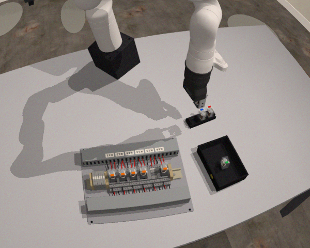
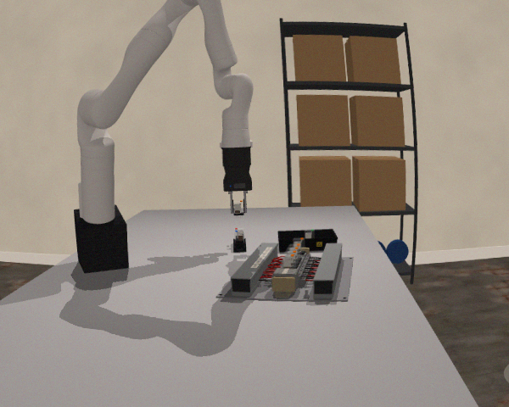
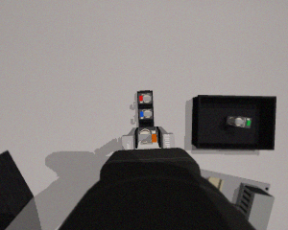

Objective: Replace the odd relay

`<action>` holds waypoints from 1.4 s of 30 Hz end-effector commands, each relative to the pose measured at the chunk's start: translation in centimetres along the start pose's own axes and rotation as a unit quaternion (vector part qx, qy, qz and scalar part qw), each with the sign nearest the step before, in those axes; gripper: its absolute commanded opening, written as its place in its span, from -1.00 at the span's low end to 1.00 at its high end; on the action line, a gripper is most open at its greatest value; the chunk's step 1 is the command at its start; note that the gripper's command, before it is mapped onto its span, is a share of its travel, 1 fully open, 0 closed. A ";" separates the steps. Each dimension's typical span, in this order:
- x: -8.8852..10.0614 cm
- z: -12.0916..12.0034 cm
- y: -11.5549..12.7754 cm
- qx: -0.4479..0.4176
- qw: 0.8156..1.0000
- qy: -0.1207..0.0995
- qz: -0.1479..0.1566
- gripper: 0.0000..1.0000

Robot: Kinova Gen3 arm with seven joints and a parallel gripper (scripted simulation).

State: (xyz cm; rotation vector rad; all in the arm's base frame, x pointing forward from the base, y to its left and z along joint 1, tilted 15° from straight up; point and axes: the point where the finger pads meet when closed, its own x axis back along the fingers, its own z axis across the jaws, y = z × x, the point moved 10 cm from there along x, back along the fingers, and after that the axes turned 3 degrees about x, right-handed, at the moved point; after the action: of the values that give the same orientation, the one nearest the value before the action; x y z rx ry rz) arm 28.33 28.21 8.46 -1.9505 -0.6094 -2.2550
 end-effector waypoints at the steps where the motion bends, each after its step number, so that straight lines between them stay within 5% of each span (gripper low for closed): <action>1: 0.0 0.0 0.0 0.000 1.000 0.000 0.000 -1.00; 27: -0.2 -0.1 0.1 0.000 1.000 0.000 0.000 -1.00; 42: -0.2 0.0 0.1 -0.115 0.993 0.000 0.000 -1.00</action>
State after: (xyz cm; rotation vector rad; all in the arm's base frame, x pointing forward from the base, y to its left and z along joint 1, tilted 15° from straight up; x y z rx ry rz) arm 28.54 27.95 8.23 -2.0469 -0.3742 -2.4107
